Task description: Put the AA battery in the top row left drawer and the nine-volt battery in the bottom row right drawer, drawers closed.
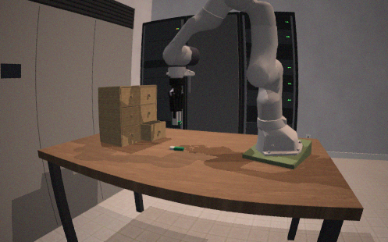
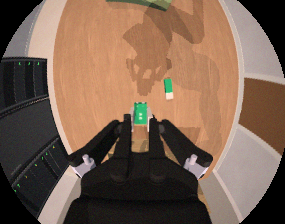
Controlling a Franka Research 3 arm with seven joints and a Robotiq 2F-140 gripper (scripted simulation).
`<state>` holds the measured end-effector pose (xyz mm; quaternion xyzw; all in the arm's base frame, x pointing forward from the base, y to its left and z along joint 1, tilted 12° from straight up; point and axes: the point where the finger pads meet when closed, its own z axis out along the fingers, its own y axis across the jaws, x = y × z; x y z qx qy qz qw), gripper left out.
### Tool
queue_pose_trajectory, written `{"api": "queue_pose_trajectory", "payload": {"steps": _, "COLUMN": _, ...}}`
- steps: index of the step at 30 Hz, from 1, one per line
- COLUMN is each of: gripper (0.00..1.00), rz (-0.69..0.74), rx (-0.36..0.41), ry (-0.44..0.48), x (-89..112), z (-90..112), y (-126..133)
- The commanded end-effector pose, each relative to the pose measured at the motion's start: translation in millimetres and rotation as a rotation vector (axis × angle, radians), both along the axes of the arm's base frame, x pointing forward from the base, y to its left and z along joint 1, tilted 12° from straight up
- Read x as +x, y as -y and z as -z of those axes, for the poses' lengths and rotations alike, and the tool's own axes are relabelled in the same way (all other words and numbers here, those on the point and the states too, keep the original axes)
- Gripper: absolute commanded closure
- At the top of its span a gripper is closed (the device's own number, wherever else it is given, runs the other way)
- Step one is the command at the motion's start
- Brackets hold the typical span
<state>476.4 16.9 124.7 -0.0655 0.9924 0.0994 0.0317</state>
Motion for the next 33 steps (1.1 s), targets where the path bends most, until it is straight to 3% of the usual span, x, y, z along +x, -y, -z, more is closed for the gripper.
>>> {"api": "queue_pose_trajectory", "payload": {"steps": 1, "gripper": 0.86, "rz": 0.056, "rx": 0.002, "ry": -0.013, "x": -1, "z": -8, "y": 1}}
{"api": "queue_pose_trajectory", "payload": {"steps": 10, "gripper": 0.86, "rz": 0.056, "rx": 0.002, "ry": -0.013, "x": -1, "z": -19, "y": 4}}
{"api": "queue_pose_trajectory", "payload": {"steps": 33, "gripper": 0.86, "rz": 0.048, "rx": 0.024, "ry": -0.009, "x": -3, "z": -19, "y": -1}}
